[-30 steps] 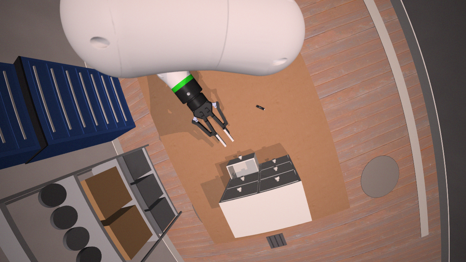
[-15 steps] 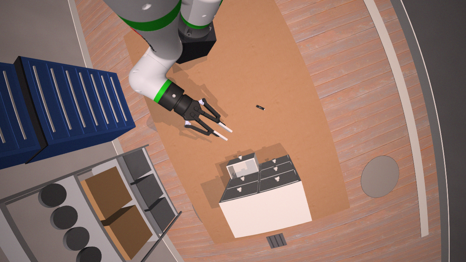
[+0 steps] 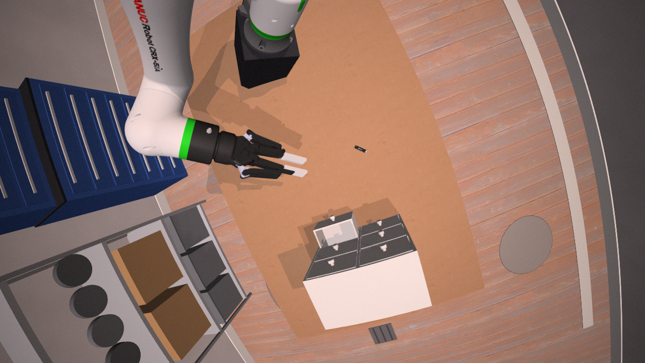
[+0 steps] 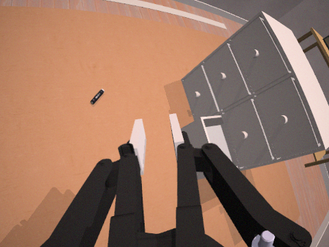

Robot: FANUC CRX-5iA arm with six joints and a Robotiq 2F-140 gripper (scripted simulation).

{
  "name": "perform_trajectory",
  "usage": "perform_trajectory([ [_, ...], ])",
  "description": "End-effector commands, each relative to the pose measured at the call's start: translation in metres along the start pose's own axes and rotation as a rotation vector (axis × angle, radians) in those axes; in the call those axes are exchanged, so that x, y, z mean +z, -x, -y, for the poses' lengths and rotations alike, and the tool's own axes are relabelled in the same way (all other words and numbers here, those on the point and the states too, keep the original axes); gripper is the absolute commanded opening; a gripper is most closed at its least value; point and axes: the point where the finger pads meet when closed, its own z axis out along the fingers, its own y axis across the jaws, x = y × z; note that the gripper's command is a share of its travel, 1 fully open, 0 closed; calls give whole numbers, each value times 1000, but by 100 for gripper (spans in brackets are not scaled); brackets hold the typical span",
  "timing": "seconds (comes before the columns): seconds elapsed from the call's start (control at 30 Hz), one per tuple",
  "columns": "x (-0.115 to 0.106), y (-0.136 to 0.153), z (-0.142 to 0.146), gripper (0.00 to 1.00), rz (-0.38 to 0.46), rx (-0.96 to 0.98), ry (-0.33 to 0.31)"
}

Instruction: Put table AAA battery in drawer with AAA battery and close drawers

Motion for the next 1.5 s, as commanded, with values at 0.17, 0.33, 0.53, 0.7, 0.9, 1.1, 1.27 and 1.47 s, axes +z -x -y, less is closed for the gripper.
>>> perform_trajectory([
  [0.17, -12, -6, 3, 20, 6, -430, -305],
  [0.33, -12, -6, 3, 20, 9, -636, -451],
  [0.53, -12, -6, 3, 20, 14, -891, -632],
  [0.7, -12, -6, 3, 20, 17, -1099, -780],
  [0.9, -12, -6, 3, 20, 18, -1331, -945],
  [1.1, -12, -6, 3, 20, 18, -1377, -978],
  [1.27, -12, -6, 3, 100, 18, -1377, -978],
  [1.47, -12, -6, 3, 100, 18, -1377, -978],
])
